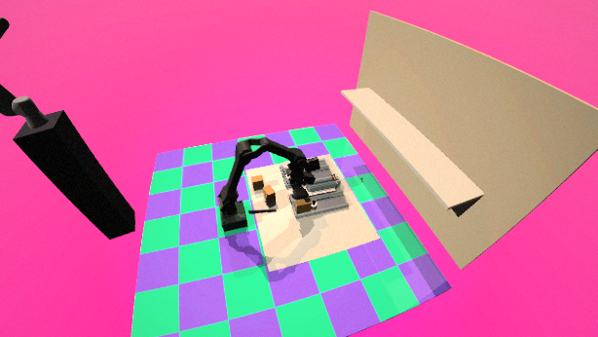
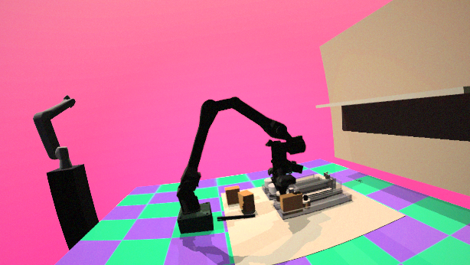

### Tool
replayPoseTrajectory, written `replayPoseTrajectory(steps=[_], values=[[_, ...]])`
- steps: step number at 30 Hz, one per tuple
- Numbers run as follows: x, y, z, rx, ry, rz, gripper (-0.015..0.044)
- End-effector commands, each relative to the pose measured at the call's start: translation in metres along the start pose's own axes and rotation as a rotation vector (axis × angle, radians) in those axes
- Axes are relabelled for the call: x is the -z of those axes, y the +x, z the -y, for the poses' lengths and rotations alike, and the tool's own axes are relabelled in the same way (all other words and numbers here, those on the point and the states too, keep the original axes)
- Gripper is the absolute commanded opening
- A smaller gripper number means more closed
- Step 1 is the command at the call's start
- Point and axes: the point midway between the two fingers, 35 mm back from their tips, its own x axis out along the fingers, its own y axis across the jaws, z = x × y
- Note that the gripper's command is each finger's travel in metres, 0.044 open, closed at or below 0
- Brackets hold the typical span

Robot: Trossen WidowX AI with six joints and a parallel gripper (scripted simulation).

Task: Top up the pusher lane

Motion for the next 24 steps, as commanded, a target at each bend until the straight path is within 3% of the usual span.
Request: replayPoseTrajectory(steps=[1,24], values=[[-0.0054,0.0007,-0.0002,-0.001,-0.003,0.022,0.0000],[-0.0045,0.0073,-0.0002,-0.001,-0.003,0.022,0.0000]])
